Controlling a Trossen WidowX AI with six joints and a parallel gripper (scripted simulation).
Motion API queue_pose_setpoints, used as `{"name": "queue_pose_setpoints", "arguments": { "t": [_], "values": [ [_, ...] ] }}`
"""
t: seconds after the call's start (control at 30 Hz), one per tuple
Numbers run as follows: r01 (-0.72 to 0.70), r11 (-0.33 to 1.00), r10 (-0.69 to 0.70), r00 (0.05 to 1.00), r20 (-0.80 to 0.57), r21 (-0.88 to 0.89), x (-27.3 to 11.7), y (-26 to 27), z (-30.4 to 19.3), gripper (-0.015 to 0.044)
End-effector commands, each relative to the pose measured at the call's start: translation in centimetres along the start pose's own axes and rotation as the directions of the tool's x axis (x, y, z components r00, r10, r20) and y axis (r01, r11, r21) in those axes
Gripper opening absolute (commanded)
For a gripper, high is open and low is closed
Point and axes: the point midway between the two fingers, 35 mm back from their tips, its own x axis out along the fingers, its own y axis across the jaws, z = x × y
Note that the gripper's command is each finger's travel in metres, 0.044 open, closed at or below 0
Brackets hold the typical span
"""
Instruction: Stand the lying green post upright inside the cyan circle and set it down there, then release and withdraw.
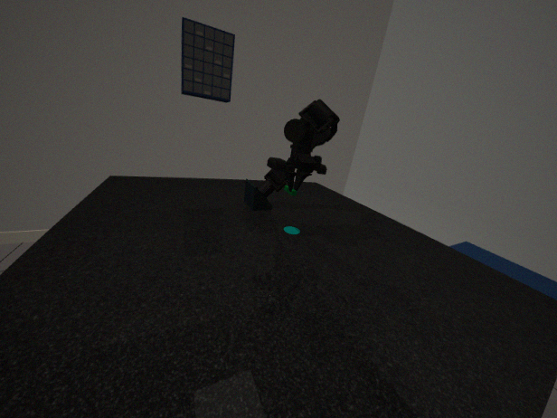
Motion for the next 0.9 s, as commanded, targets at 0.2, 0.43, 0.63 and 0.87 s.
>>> {"name": "queue_pose_setpoints", "arguments": {
  "t": [0.2, 0.43, 0.63, 0.87],
  "values": [
    [-0.008, 0.974, 0.007, 1.0, 0.003, 0.226, -0.2, 1.7, 0.2, 0.0023],
    [-0.009, 0.954, 0.009, 1.0, 0.002, 0.301, -0.2, 2.3, 0.3, 0.0023],
    [0.008, 0.954, -0.011, 1.0, 0.008, 0.299, -0.1, 2.4, 0.1, 0.0023],
    [0.043, 0.954, -0.051, 0.998, 0.021, 0.296, 0.1, 2.5, -0.2, 0.0023]
  ]
}}
